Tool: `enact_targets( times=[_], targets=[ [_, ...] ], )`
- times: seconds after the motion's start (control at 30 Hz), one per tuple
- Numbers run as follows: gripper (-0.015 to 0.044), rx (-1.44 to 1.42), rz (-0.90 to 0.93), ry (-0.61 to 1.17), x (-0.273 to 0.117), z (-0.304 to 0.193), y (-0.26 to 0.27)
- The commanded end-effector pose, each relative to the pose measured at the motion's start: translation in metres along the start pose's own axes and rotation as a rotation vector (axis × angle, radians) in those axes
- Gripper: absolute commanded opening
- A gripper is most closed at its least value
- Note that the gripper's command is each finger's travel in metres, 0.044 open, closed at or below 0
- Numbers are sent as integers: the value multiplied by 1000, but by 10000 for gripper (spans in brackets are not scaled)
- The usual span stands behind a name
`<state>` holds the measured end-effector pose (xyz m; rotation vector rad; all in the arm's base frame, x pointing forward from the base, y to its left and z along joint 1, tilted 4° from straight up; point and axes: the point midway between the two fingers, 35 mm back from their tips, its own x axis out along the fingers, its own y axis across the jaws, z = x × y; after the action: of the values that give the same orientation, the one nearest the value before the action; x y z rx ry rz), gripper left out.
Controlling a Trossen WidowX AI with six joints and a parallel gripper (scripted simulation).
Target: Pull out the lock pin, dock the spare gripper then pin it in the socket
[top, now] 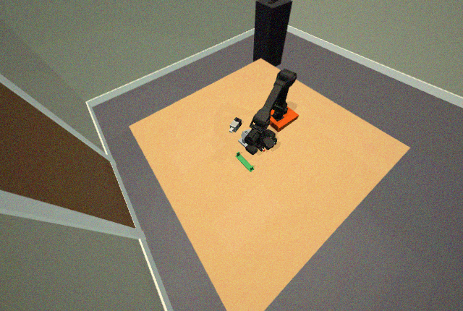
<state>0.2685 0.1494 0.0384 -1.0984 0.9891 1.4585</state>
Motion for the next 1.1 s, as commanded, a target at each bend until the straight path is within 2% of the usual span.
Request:
enact_targets(
  times=[0.0, 1.07],
  targets=[
    [0, -1, 0, 2, 1, 4, 0],
    [0, -1, 2, 7, 2, 27, 0]
  ],
)
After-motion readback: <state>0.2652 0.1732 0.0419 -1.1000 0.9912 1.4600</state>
